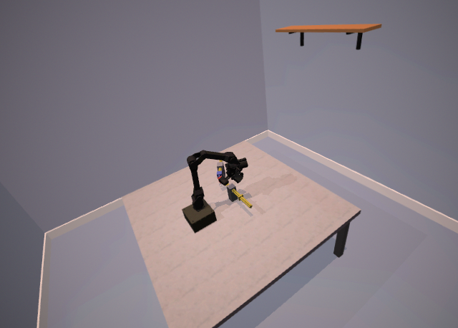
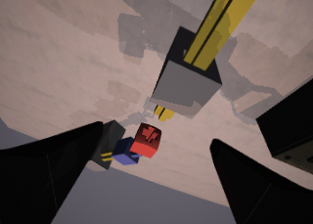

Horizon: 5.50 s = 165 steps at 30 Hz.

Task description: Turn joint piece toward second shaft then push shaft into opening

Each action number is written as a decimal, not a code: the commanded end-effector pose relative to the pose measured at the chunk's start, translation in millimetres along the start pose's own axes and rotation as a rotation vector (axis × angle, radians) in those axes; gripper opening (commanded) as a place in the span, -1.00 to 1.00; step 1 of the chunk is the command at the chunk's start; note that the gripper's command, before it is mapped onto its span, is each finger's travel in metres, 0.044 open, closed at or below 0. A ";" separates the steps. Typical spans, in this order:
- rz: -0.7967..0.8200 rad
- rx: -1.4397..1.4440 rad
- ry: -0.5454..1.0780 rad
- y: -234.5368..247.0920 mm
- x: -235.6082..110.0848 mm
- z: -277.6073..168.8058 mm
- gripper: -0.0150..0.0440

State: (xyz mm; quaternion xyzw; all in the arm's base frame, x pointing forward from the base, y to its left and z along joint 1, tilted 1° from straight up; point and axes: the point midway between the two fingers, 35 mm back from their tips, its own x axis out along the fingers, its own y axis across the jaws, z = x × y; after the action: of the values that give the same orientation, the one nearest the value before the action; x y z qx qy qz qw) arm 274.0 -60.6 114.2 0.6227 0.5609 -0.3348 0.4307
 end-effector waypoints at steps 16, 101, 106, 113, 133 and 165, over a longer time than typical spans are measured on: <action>-0.089 -0.598 -0.200 -6.7 -36.3 78.4 1.00; -0.022 0.217 -0.454 -60.8 -19.7 203.1 1.00; -0.022 0.217 -0.454 -61.1 -12.3 206.4 1.00; -0.023 0.217 -0.454 -61.9 -1.9 210.7 1.00; -0.023 0.217 -0.454 -62.2 1.8 212.2 -0.15; -0.025 0.215 -0.459 -62.2 0.6 212.8 -0.26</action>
State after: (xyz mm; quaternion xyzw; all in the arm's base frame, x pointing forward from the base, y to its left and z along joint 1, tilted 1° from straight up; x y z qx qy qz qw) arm 226.7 -254.4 17.5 0.5658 0.4172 -0.5304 0.4738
